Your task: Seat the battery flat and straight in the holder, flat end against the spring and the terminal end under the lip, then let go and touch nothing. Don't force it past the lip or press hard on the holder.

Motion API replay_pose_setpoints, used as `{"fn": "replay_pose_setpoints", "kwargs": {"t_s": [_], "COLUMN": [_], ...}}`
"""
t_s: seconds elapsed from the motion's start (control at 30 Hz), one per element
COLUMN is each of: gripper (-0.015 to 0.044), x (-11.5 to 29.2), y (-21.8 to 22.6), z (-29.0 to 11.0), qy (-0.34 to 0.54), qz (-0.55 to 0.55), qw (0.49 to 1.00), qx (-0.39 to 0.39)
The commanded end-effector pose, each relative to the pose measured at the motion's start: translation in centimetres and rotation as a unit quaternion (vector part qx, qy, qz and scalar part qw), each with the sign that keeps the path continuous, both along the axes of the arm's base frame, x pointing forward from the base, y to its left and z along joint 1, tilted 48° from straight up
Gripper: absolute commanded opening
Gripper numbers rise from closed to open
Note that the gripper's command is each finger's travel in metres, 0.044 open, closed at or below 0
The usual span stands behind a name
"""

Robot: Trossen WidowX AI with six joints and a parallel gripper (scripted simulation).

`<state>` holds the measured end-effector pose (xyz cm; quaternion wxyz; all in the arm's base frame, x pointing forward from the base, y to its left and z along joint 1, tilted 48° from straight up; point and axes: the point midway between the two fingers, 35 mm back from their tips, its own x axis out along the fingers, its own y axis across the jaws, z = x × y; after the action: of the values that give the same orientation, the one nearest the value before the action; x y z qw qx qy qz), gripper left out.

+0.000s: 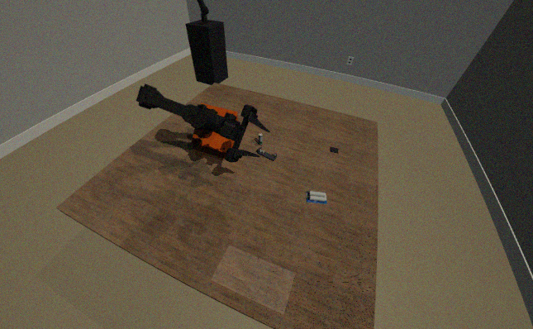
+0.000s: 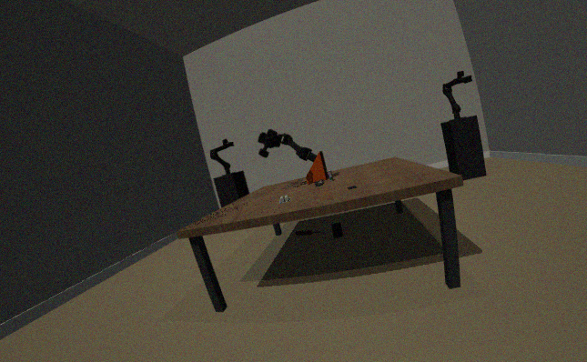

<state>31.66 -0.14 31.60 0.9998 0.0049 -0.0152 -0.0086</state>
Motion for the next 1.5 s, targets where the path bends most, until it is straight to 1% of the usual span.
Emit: {"fn": "replay_pose_setpoints", "kwargs": {"t_s": [0.0,0.07,0.13,0.23,0.33,0.47,0.57,0.7,0.8,0.9,0.93,1.27,1.47], "gripper": [0.0374,0.0321,0.0269,0.019,0.0111,0.0006,0.0,0.0,0.0,0.0,0.0,0.0,0.0], "x": [0.2,1.4,2.5,2.9,2.3,0.0,-2.7,-7.2,-10.3,-12.8,-13.2,-13.3,-12.6], "y": [0.1,1.0,2.5,4.0,5.8,7.6,8.3,8.2,7.5,6.5,6.3,6.1,3.0], "z": [-0.4,-3.3,-7.8,-12.3,-17.6,-24.0,-28.4,-32.7,-34.5,-35.3,-35.3,-35.5,-38.6], "qy": [0.007,0.066,0.154,0.24,0.338,0.452,0.524,0.585,0.598,0.584,0.58,0.578,0.579], "qz": [0.001,0.004,0.002,-0.009,-0.035,-0.091,-0.148,-0.238,-0.303,-0.357,-0.366,-0.368,-0.366], "qw": [1.0,0.997,0.985,0.966,0.933,0.88,0.835,0.775,0.739,0.713,0.709,0.708,0.709], "qx": [0.004,0.035,0.073,0.1,0.118,0.112,0.083,0.007,-0.068,-0.15,-0.165,-0.17,-0.169]}}
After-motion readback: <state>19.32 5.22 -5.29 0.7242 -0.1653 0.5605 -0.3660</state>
